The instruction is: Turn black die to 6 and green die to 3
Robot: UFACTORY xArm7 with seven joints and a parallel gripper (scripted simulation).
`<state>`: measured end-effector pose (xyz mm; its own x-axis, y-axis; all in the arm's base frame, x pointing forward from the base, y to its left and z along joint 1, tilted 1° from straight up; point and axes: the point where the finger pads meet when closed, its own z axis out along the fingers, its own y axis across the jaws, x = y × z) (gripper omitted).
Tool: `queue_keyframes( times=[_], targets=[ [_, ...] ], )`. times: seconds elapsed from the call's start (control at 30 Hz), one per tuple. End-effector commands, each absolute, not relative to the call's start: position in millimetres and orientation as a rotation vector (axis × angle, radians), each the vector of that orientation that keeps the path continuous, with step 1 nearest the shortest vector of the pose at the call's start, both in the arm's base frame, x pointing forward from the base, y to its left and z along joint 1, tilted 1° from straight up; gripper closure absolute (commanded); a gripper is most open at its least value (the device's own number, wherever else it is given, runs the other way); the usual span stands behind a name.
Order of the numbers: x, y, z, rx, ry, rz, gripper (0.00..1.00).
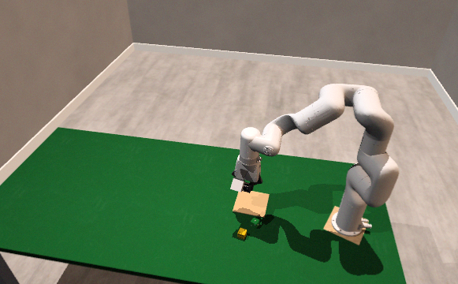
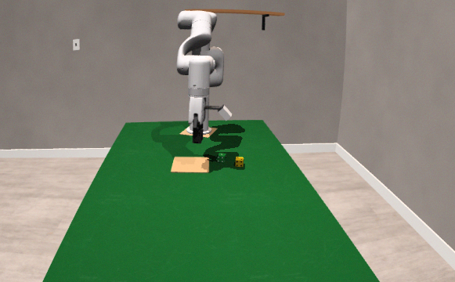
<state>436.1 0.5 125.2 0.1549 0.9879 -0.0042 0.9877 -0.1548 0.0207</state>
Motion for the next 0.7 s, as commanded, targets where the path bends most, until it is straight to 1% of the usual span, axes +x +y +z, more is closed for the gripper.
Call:
queue_keyframes(
  times=[0.0,0.67],
  targets=[
    [453.6,-28.9,125.9,2.298,2.147,0.019,0.73],
    [454.1,-29.9,120.7,2.299,2.150,0.017,0.73]
  ],
)
